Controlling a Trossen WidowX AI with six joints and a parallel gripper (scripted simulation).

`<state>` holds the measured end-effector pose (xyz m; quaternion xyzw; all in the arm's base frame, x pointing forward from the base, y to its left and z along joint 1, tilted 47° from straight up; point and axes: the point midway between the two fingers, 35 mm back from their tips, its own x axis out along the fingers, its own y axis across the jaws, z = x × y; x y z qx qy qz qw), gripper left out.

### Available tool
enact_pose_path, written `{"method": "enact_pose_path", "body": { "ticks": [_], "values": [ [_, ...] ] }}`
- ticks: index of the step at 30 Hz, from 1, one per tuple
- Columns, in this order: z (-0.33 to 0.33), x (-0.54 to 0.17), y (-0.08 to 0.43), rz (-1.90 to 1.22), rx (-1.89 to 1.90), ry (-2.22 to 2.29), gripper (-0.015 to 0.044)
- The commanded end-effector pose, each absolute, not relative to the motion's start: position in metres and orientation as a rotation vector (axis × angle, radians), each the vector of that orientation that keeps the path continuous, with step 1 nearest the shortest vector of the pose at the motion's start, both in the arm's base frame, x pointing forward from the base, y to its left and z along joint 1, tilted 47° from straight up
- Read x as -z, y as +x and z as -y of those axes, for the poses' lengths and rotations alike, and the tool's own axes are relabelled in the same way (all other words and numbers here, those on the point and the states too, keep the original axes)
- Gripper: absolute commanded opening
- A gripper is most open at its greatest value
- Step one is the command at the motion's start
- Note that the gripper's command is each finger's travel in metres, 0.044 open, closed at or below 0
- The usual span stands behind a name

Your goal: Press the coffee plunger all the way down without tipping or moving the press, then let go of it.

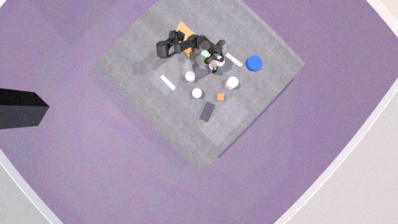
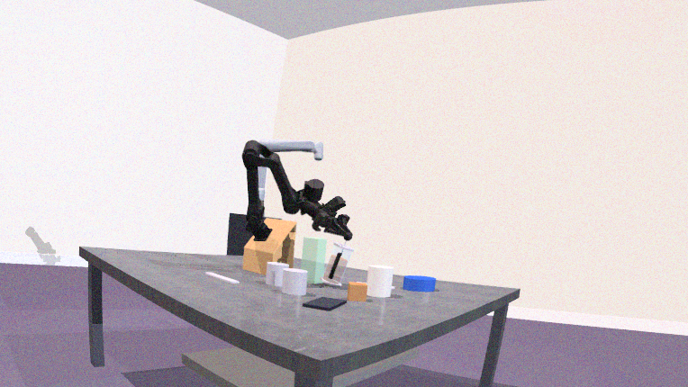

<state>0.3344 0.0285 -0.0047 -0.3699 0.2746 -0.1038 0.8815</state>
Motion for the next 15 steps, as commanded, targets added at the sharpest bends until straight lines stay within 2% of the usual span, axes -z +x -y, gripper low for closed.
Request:
{"method": "enact_pose_path", "body": {
  "ticks": [1, 15],
  "values": [
    [-0.0218, 0.011, 0.3319, -0.604, 0.232, -0.792, 0.0119],
    [-0.0222, 0.0114, 0.3333, -0.604, 0.232, -0.792, 0.0119]
  ]
}}
